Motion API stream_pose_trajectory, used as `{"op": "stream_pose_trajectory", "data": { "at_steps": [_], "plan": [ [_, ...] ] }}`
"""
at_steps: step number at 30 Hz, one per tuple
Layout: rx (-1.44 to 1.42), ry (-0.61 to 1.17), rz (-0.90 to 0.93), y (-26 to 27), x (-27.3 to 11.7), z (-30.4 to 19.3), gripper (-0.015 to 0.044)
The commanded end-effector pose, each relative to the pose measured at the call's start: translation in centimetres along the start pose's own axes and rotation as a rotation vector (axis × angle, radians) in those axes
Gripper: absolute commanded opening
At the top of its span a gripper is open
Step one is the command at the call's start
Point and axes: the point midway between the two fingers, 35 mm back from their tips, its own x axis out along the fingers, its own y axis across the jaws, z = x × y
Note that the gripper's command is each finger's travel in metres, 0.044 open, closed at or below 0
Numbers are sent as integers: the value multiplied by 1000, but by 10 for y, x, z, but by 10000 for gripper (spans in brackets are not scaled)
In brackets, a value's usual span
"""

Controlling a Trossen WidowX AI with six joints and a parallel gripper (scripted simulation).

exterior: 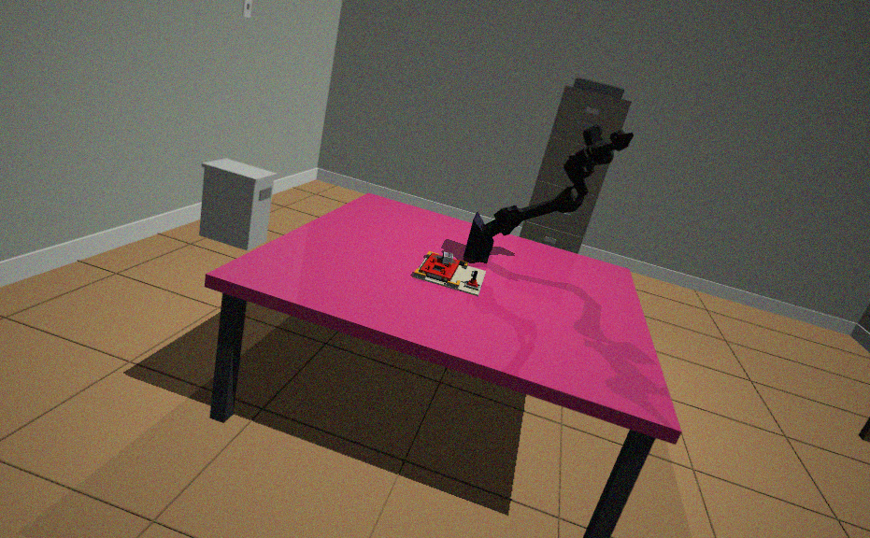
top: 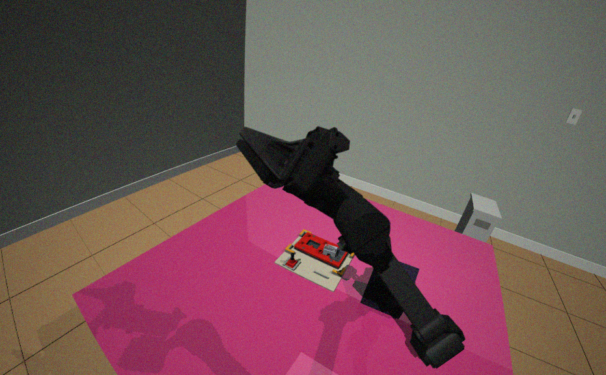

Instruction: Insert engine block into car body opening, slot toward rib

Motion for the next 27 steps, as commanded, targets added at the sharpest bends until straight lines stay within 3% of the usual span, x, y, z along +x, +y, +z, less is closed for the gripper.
{"op": "stream_pose_trajectory", "data": {
  "at_steps": [1, 14, 27],
  "plan": [
    [-60, -19, -91, -31, 3, 12, 440],
    [-323, -17, -436, -142, -3, 50, 440],
    [-521, 129, -800, -254, -41, 73, 440]
  ]
}}
